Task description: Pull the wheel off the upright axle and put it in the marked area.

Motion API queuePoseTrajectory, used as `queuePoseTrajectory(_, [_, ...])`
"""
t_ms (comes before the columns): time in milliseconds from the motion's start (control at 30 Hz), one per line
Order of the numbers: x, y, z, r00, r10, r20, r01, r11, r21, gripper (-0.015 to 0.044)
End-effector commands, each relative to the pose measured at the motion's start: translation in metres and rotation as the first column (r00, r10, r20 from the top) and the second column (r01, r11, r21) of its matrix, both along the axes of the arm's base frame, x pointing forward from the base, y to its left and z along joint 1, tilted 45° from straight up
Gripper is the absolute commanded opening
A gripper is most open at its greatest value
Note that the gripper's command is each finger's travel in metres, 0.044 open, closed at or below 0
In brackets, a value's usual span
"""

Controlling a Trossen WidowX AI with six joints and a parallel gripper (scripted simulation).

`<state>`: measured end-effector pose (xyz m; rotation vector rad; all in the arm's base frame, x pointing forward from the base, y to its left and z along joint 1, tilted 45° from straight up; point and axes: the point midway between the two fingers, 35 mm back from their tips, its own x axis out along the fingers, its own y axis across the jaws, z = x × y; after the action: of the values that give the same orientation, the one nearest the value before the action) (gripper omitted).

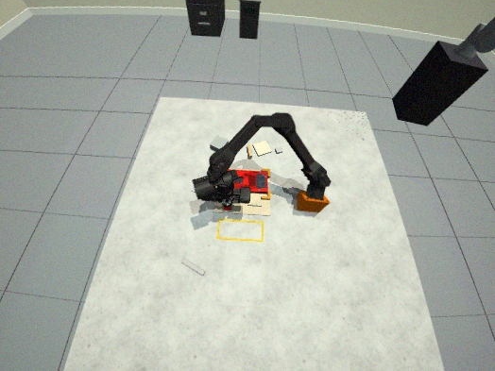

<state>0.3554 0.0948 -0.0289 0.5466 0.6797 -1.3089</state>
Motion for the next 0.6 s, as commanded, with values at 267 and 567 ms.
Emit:
queuePoseTrajectory(267, [0.0002,0.0024,0.0025,1.0,-0.001,0.002,0.001,1.0,0.001,0.0])
queuePoseTrajectory(567, [0.0,0.0045,0.0046,1.0,-0.001,0.002,0.001,1.0,0.001,0.0])
